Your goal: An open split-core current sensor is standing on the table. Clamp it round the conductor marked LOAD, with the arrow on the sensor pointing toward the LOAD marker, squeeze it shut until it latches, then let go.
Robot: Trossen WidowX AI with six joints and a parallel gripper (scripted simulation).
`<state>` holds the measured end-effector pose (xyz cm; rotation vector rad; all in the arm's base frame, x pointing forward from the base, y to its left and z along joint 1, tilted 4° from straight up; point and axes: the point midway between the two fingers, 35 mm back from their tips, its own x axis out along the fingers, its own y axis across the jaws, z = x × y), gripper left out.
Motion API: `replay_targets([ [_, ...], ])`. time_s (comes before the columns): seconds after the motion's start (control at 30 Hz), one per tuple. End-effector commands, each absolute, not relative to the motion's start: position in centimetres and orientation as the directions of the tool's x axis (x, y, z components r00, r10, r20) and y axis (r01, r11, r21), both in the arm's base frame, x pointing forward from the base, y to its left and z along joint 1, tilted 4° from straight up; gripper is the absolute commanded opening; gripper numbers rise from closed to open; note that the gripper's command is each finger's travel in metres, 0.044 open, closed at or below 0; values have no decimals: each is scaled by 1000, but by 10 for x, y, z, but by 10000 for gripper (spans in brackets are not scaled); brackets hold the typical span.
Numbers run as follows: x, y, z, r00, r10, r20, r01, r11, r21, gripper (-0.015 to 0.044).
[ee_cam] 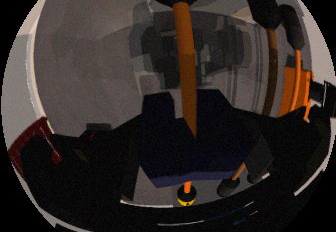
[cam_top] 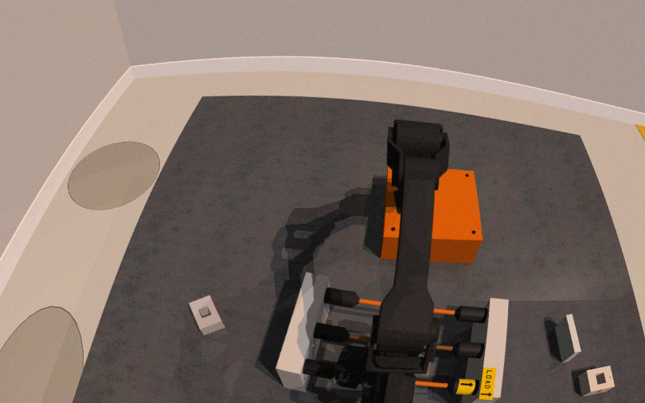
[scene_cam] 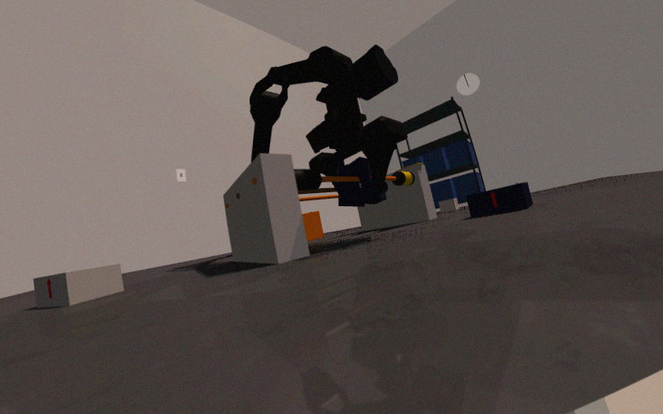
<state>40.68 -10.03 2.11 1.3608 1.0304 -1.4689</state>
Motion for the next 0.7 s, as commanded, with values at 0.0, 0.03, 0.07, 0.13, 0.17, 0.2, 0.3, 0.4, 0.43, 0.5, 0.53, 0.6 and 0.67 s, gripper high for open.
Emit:
replay_targets([
  [0.0, 408, -97, 29, -19, -52, -998, 959, -285, -3, 0],
  [0.03, 408, -97, 29, -19, -52, -998, 959, -285, -3, 0],
  [0.07, 408, -97, 29, -19, -52, -998, 959, -285, -3, 0],
  [0.13, 408, -97, 29, -19, -52, -998, 959, -285, -3, 0],
  [0.17, 407, -100, 21, -35, -56, -998, 957, -289, -17, 0],
  [0.2, 407, -100, 21, -35, -56, -998, 957, -289, -17, 0],
  [0.3, 407, -100, 21, -35, -56, -998, 957, -289, -17, 0],
  [0.4, 407, -100, 21, -35, -56, -998, 957, -289, -17, 0],
  [0.43, 407, -100, 21, -35, -56, -998, 957, -289, -17, 0],
  [0.5, 407, -100, 21, -35, -56, -998, 957, -289, -17, 0],
  [0.53, 407, -100, 21, -35, -56, -998, 957, -289, -17, 0],
  [0.6, 407, -100, 21, -35, -56, -998, 957, -289, -17, 0],
  [0.67, 407, -100, 21, -35, -56, -998, 957, -289, -17, 0],
])
